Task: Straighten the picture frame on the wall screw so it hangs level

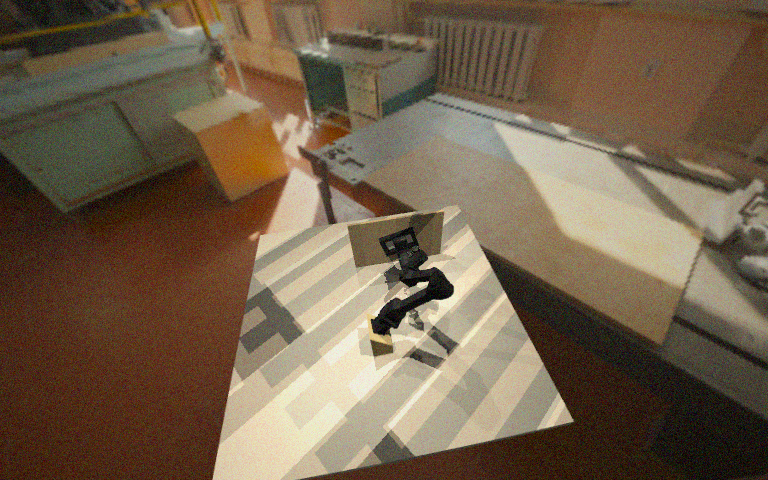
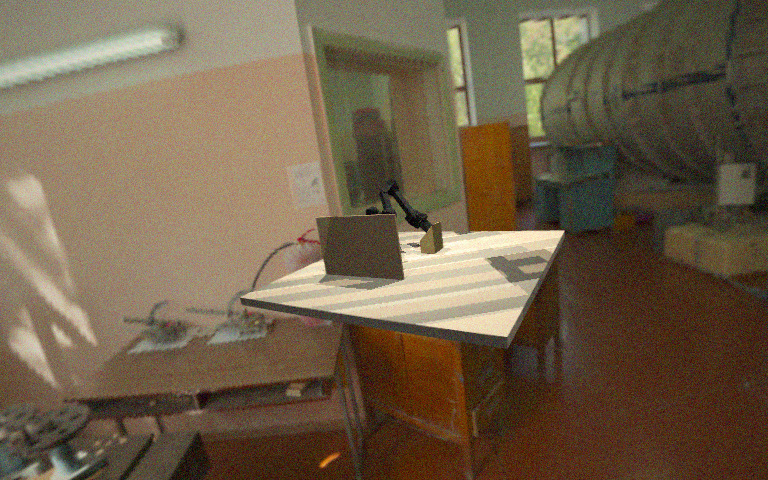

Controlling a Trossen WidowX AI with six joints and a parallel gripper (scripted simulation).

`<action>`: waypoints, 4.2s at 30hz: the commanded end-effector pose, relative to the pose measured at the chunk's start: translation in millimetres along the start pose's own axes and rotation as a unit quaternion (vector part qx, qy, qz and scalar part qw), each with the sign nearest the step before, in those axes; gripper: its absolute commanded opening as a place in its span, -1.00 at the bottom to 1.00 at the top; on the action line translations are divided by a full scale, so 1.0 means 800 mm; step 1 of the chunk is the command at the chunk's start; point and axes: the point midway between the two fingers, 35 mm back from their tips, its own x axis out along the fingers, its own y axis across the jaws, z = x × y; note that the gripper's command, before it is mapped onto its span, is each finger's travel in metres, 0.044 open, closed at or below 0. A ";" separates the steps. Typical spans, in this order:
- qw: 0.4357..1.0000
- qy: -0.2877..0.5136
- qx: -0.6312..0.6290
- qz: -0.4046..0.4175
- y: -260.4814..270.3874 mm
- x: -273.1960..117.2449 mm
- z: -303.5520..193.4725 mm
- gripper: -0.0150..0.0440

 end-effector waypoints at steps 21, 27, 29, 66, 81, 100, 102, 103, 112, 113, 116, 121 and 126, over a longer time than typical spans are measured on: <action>0.991 -0.007 -0.132 0.022 0.027 -0.146 0.013 0.39; 0.989 -0.009 -0.147 0.034 0.038 -0.182 0.003 0.39; 0.988 -0.010 -0.149 0.036 0.040 -0.193 -0.002 0.39; 0.992 0.004 -0.128 -0.002 0.044 -0.200 -0.006 0.39; 0.992 0.004 -0.128 -0.002 0.044 -0.200 -0.006 0.39; 0.992 0.004 -0.128 -0.002 0.044 -0.200 -0.006 0.39; 0.992 0.004 -0.128 -0.002 0.044 -0.200 -0.006 0.39; 0.992 0.004 -0.128 -0.002 0.044 -0.200 -0.006 0.39; 0.992 0.004 -0.128 -0.002 0.044 -0.200 -0.006 0.39; 0.992 0.004 -0.128 -0.002 0.044 -0.200 -0.006 0.39; 0.992 0.004 -0.128 -0.002 0.044 -0.200 -0.006 0.39; 0.992 0.004 -0.128 -0.002 0.044 -0.200 -0.006 0.39; 0.992 0.004 -0.123 0.000 0.042 -0.191 -0.004 0.39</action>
